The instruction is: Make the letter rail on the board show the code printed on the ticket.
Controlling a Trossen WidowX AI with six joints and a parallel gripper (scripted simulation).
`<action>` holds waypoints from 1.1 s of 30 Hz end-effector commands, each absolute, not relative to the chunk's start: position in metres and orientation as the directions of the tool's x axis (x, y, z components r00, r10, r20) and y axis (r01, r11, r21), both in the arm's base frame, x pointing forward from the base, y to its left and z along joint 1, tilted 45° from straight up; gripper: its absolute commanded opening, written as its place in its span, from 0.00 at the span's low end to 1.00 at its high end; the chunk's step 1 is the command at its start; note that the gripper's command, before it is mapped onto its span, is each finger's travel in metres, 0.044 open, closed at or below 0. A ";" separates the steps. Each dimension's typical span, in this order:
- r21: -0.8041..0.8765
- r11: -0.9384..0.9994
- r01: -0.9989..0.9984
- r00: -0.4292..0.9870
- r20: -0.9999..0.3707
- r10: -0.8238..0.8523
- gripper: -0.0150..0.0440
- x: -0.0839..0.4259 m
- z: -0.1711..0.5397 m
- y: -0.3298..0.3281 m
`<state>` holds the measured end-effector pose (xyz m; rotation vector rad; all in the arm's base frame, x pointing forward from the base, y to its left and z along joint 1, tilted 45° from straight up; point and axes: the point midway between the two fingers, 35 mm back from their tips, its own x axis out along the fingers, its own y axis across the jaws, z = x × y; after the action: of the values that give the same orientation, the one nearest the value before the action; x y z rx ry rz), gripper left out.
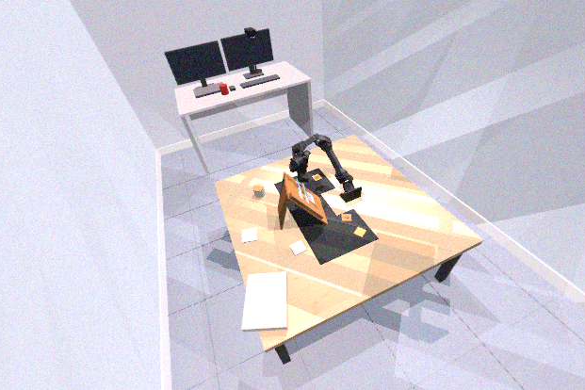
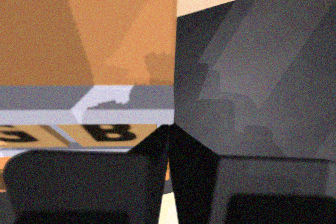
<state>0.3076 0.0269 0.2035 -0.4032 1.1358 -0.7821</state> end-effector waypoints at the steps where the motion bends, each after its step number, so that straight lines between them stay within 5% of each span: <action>1: -0.659 0.674 0.335 0.203 -0.648 -0.734 0.25 0.308 0.203 0.027; 33: -0.678 0.673 0.296 0.204 -0.644 -0.738 0.25 0.311 0.196 0.034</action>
<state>0.3100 0.0333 0.1971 -0.4623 1.1563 -0.7547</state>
